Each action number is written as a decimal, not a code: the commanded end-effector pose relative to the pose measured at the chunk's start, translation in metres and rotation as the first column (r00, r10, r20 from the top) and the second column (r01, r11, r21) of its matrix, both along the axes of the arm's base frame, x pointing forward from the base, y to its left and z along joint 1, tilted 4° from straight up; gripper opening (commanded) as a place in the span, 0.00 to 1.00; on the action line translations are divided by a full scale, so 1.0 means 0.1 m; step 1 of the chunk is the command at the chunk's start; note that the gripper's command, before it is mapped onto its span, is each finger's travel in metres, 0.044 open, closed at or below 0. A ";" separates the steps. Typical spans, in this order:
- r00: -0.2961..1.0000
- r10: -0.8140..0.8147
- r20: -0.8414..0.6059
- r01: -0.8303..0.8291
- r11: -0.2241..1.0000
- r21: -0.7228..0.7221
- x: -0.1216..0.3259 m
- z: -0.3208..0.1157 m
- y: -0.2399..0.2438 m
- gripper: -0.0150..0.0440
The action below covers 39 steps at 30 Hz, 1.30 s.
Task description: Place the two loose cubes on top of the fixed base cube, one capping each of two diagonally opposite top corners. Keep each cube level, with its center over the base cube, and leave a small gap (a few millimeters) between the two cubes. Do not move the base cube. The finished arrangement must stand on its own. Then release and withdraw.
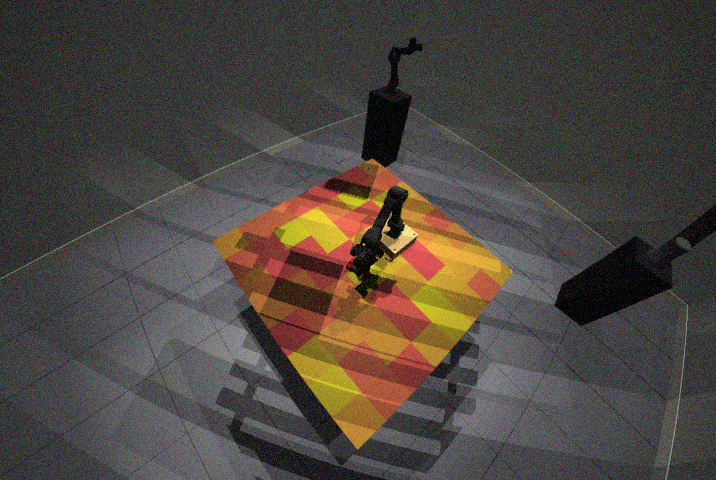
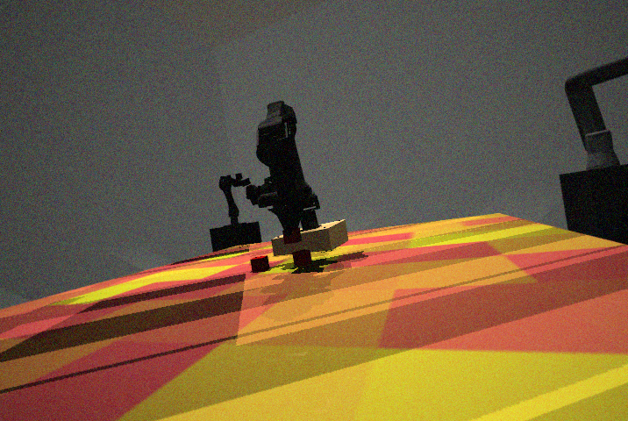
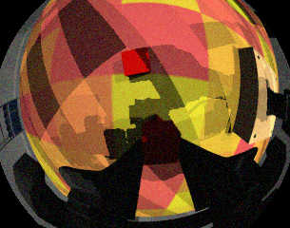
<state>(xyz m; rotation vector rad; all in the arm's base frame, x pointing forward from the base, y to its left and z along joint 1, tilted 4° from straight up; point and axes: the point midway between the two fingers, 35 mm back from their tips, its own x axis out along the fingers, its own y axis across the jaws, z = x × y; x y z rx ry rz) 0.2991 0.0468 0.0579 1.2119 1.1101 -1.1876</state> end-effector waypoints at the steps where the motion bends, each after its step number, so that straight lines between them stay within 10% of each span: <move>1: 1.000 -0.006 -0.010 0.006 1.000 -0.007 -0.01 -0.12 -0.02 0.43; 33: 1.000 -0.003 -0.010 0.003 1.000 -0.007 0.00 -0.22 -0.03 0.43; 39: 1.000 -0.003 -0.010 0.003 1.000 -0.007 0.00 -0.22 -0.03 0.60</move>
